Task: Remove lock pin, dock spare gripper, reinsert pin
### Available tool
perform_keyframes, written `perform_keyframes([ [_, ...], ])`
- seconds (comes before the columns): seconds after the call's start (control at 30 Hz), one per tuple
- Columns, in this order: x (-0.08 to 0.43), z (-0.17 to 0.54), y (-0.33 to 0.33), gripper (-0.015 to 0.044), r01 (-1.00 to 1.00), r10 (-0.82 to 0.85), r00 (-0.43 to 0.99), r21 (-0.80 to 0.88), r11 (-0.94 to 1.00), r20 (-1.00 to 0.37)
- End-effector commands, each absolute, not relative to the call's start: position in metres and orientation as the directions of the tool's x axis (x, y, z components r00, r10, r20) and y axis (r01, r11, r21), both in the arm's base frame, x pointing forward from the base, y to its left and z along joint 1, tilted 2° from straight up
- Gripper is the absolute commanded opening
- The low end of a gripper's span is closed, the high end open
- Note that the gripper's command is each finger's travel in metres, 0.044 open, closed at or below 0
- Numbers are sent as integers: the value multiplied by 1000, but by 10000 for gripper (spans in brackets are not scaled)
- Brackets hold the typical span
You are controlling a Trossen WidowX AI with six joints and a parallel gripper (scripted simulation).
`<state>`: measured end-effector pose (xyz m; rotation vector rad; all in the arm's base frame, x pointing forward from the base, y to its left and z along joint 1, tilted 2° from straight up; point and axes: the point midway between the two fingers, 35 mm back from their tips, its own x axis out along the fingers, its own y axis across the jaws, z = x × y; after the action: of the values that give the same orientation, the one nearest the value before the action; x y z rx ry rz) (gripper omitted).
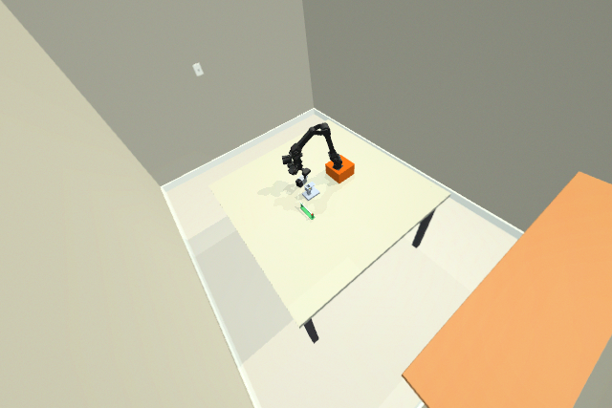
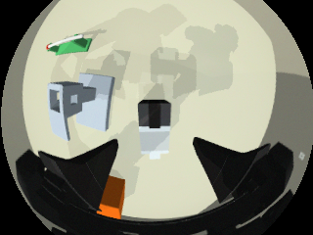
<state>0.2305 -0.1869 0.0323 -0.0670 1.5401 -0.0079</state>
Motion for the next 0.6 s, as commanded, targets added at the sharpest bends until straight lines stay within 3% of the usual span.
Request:
perform_keyframes([
  [0.0, 230, 17, -187, 440, -39, -48, 26, -49, 998, -998],
  [0.57, 232, -8, -189, 440, -39, -48, 26, -49, 998, -998],
])
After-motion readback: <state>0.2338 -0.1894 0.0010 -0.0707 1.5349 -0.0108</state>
